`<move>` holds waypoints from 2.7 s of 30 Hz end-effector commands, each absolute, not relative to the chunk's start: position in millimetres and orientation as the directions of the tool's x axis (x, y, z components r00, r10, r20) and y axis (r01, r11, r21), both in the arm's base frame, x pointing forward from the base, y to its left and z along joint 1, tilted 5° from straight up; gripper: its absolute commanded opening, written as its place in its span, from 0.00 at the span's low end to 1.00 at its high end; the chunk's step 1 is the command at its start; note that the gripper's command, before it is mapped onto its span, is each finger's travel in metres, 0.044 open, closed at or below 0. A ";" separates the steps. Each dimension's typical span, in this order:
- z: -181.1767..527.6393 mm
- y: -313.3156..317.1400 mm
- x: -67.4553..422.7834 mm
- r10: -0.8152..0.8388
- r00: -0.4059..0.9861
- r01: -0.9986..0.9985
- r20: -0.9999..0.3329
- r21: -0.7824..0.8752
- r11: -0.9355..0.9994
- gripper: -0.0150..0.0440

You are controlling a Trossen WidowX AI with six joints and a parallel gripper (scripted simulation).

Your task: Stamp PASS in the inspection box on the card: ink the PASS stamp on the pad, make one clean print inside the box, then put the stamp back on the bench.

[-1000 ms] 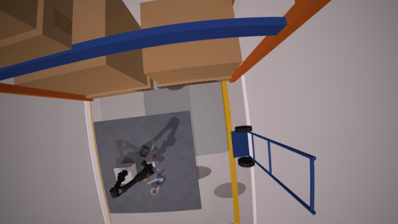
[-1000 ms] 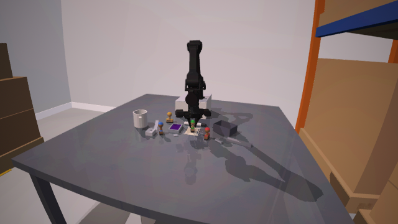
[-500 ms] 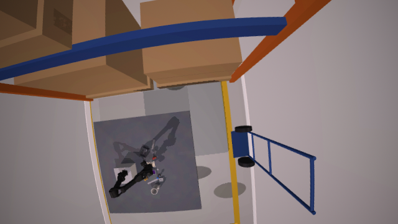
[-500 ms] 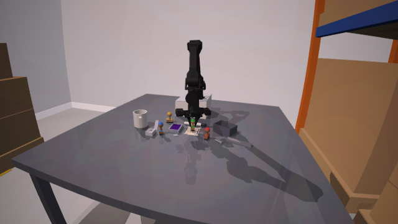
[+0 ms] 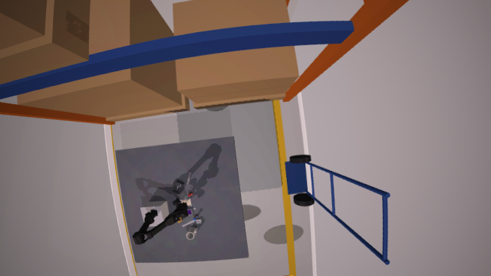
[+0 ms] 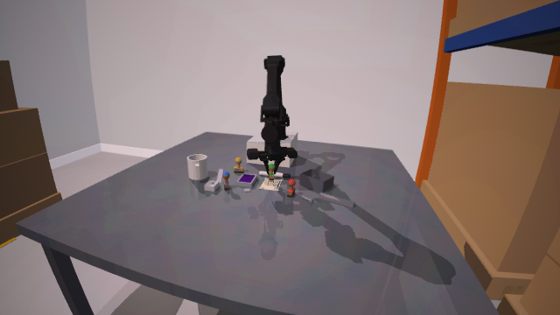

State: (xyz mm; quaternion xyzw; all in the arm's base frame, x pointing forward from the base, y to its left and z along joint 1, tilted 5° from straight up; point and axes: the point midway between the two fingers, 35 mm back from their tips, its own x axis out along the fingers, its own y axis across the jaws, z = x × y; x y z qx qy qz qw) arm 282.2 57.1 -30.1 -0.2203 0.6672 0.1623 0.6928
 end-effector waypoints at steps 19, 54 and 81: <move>8.4 59.9 282.5 -0.069 0.067 -0.517 -0.995 -0.094 0.851 0.25; 7.2 164.0 300.6 -0.059 0.069 -0.511 -0.996 -0.086 0.855 0.25; -37.2 161.7 303.8 -0.060 0.069 -0.511 -0.996 -0.086 0.855 0.25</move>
